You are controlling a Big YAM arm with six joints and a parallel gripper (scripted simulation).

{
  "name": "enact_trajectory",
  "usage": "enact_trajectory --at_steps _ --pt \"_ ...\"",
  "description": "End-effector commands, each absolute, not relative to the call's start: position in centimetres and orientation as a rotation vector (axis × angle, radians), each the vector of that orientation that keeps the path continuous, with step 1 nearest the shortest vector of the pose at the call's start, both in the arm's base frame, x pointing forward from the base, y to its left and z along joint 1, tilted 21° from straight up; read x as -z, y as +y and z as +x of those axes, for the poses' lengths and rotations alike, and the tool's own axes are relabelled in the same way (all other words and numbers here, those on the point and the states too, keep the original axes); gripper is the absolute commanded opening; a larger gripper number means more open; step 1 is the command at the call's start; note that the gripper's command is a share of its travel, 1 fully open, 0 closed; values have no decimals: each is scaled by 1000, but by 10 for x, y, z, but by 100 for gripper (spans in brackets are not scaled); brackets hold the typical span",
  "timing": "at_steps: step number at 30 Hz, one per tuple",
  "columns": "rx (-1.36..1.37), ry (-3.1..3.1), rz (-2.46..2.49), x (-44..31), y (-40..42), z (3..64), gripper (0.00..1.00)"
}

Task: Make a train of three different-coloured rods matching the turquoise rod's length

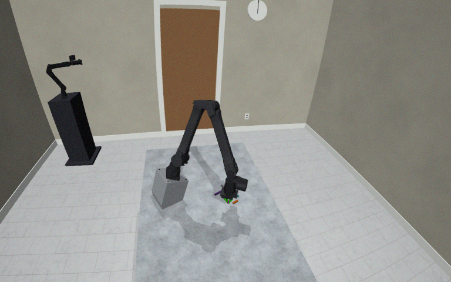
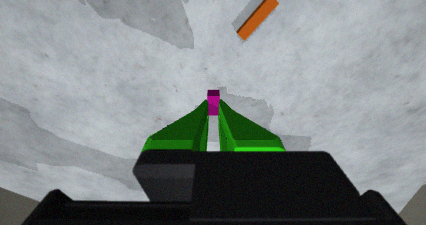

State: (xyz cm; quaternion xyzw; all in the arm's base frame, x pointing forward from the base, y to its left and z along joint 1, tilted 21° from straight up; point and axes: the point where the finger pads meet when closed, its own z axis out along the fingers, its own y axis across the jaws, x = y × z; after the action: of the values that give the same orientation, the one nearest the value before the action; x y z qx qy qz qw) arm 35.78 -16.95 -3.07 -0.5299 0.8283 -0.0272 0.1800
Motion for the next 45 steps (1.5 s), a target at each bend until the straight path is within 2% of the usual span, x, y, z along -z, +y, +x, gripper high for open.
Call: enact_trajectory --at_steps 1,9,13,24,32,36,39,43,45 --pt "132 2314 -1499 3 -187 366 4" --pt "140 2313 -1500 -34 -193 354 4" --pt "72 2326 -1519 -14 -180 346 4" --pt "90 2337 -1497 -23 -163 349 4" --pt "59 2429 -1373 -38 -50 364 4" --pt "65 2431 -1345 -47 -32 370 4" --pt "32 2483 -1326 -32 -40 361 4" --pt "29 2486 -1244 -49 41 347 4" --pt "25 2490 -1218 -51 56 343 4"
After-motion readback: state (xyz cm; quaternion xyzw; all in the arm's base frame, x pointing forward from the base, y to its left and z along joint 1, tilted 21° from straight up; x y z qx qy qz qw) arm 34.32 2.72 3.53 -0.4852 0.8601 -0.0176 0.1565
